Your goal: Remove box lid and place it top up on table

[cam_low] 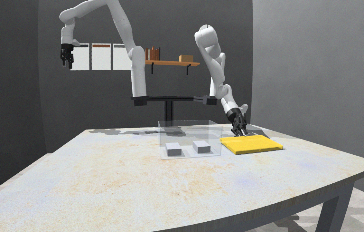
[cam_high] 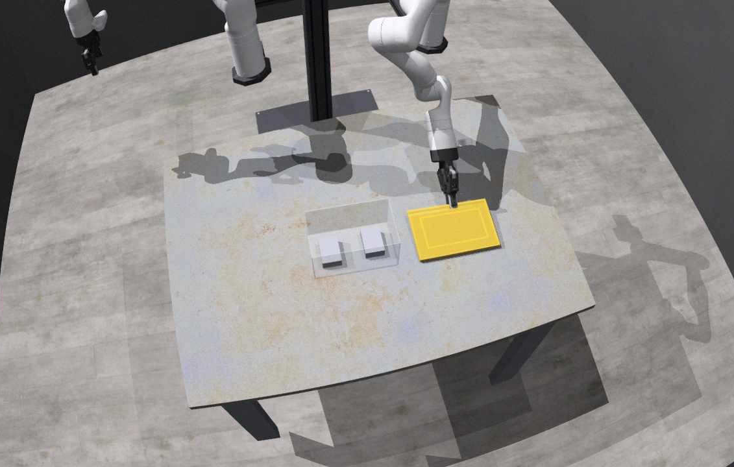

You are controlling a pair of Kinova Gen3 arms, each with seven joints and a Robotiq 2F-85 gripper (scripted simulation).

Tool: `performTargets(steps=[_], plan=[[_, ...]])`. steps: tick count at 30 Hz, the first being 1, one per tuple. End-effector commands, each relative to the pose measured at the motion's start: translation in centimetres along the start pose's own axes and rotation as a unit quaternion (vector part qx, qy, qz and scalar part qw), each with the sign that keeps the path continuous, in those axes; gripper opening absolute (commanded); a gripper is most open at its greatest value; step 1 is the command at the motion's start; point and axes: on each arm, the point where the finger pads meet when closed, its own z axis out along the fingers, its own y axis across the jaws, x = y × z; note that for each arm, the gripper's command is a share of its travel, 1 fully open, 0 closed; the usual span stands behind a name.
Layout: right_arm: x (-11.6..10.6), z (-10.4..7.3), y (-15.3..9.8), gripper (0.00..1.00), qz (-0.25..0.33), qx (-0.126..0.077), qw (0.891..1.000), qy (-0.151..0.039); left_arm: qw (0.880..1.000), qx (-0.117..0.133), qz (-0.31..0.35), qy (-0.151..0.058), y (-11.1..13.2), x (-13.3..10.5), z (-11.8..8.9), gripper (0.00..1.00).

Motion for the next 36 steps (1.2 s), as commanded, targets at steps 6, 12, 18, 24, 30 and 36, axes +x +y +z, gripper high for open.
performTargets(steps=[6, 12, 18, 24, 30, 36], plan=[[-0.04, -0.08, 0.00, 1.000, 0.000, 0.000, 1.000, -0.001, 1.000, 0.003, 0.000, 0.000, 0.11, -0.02, 0.02, 0.349], [-0.04, -0.08, 0.00, 1.000, 0.000, 0.000, 1.000, -0.001, 1.000, 0.005, 0.000, 0.000, 0.10, -0.02, 0.04, 0.349], [-0.04, -0.08, 0.00, 1.000, 0.000, 0.000, 1.000, -0.001, 1.000, 0.007, 0.000, 0.000, 0.10, -0.02, 0.04, 0.349], [-0.04, -0.08, 0.00, 1.000, 0.000, 0.000, 1.000, -0.001, 1.000, 0.007, 0.000, 0.000, 0.10, -0.02, 0.05, 0.349], [-0.04, -0.08, 0.00, 1.000, 0.000, 0.000, 1.000, -0.001, 1.000, 0.007, 0.000, 0.000, 0.10, -0.02, 0.05, 0.349], [-0.04, -0.08, 0.00, 1.000, 0.000, 0.000, 1.000, -0.001, 1.000, 0.007, 0.000, 0.000, 0.10, -0.02, 0.05, 0.349]])
